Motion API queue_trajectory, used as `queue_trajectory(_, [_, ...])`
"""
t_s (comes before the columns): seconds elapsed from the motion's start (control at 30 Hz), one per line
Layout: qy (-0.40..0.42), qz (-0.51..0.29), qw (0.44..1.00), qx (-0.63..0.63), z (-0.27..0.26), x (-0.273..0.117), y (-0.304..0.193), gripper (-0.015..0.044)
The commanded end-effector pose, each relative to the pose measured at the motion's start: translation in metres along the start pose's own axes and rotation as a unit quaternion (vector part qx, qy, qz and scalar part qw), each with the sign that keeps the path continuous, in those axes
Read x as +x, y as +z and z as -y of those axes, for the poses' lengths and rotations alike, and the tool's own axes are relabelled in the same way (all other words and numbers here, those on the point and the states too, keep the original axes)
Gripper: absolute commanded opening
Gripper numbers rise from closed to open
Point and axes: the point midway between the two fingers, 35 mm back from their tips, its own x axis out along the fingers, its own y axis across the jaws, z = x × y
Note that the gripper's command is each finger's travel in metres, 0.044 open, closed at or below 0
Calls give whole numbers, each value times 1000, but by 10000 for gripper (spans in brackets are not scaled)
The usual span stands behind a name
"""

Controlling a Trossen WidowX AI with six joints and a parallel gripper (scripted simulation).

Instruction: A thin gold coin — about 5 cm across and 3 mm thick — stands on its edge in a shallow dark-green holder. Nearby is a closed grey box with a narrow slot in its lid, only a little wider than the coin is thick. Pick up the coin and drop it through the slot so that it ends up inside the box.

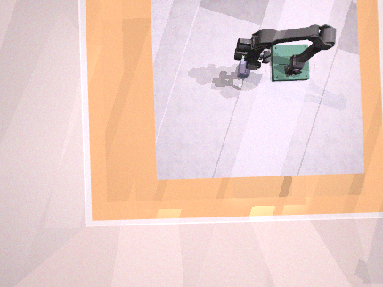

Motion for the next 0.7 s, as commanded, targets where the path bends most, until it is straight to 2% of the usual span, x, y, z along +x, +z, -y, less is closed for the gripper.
queue_trajectory(0.0, [1, -1, 1000, 1, 1, 0, 9, 0])
queue_trajectory(0.67, [0, 0, 1000, -1, 1, 0, 16, 0])
